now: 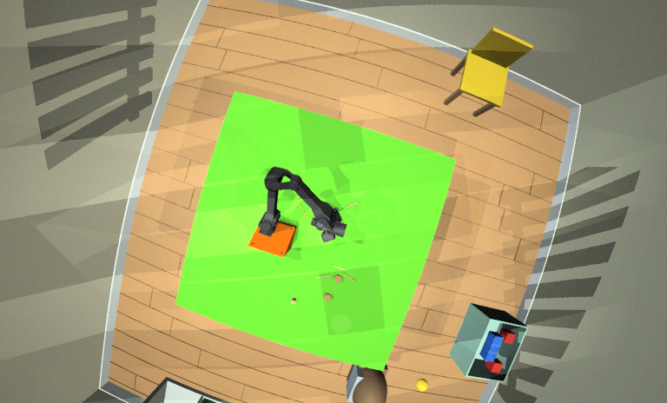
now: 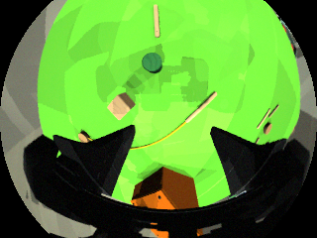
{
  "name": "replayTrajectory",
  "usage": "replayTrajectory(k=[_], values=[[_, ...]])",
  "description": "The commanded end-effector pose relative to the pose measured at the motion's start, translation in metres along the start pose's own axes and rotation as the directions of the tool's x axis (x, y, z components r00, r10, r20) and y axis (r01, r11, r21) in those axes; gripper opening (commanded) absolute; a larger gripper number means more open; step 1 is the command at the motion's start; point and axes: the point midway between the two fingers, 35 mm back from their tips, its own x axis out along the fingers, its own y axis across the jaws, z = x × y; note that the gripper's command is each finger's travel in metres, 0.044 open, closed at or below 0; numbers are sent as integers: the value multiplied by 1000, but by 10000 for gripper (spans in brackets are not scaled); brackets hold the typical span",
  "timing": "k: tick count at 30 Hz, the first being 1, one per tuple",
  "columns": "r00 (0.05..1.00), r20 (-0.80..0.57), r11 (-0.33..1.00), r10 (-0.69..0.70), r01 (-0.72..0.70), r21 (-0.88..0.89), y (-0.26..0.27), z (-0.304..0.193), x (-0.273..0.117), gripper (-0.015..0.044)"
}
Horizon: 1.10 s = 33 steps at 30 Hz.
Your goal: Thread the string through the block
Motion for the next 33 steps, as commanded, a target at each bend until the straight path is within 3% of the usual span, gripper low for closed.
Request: replayTrajectory(k=[1,18,30,33], values=[[1000,10,737,21,-23,676,-35,-12,2,440],[1000,10,737,21,-23,676,-35,-12,2,440],[1000,10,737,21,-23,676,-35,-12,2,125],[1000,10,737,21,-23,676,-35,-12,2,124]])
